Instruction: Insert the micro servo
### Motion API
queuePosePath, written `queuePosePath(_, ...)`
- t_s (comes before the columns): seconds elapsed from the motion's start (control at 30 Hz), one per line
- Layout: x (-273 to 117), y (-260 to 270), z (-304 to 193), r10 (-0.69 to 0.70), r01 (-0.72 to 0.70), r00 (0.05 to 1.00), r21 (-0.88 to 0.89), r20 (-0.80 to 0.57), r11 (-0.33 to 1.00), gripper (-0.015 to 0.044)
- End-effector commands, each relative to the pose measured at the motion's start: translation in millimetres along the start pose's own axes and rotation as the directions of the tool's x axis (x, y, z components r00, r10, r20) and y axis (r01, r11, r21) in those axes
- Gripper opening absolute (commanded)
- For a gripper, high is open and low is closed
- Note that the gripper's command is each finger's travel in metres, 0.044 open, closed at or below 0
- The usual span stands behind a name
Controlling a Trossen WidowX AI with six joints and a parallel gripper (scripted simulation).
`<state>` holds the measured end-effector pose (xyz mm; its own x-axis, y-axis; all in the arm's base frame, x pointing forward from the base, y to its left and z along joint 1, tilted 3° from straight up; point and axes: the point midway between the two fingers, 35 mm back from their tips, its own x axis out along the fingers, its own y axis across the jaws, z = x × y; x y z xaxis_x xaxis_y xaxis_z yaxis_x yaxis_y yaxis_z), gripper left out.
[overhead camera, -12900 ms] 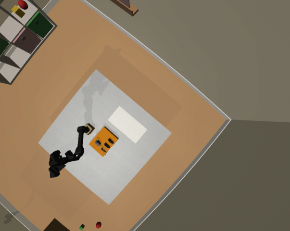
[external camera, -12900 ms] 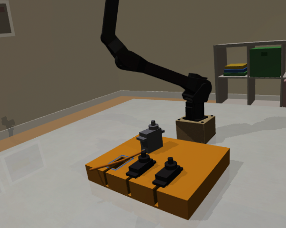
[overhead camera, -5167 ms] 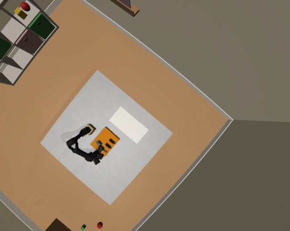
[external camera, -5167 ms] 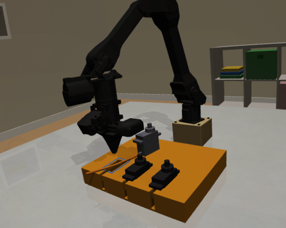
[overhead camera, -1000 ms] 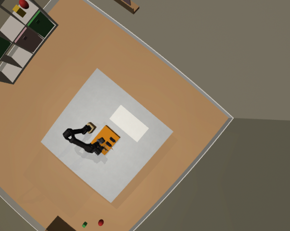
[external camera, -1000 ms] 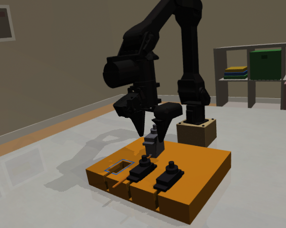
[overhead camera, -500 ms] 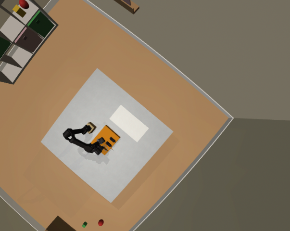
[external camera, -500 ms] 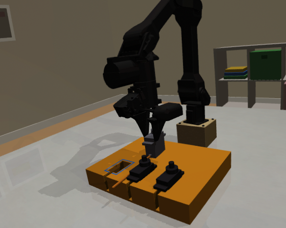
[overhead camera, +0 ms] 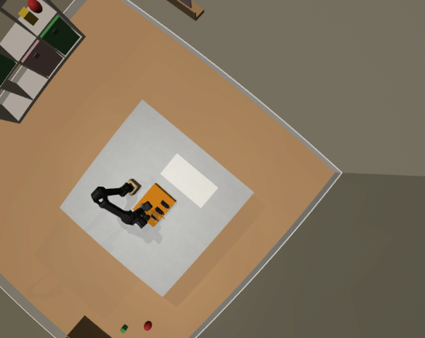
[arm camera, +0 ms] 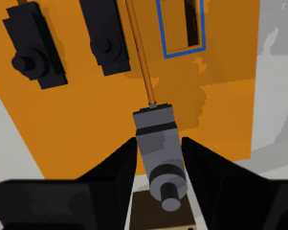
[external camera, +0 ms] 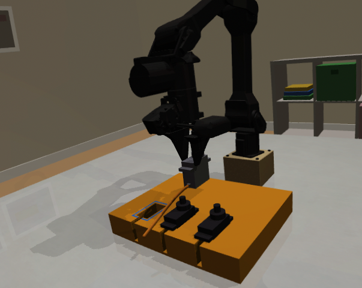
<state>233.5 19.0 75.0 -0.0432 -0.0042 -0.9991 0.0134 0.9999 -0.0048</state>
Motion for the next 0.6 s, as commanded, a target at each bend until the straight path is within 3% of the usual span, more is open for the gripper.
queuePosePath(0.0, -2.6, -1.8, 0.5, 0.001, -0.001, 1.000, 0.000, 0.003, 1.000, 0.0000)
queuePosePath(0.57, -2.6, -42.7, 4.2, -0.002, 0.002, 1.000, 0.000, 0.003, 1.000, 0.0000)
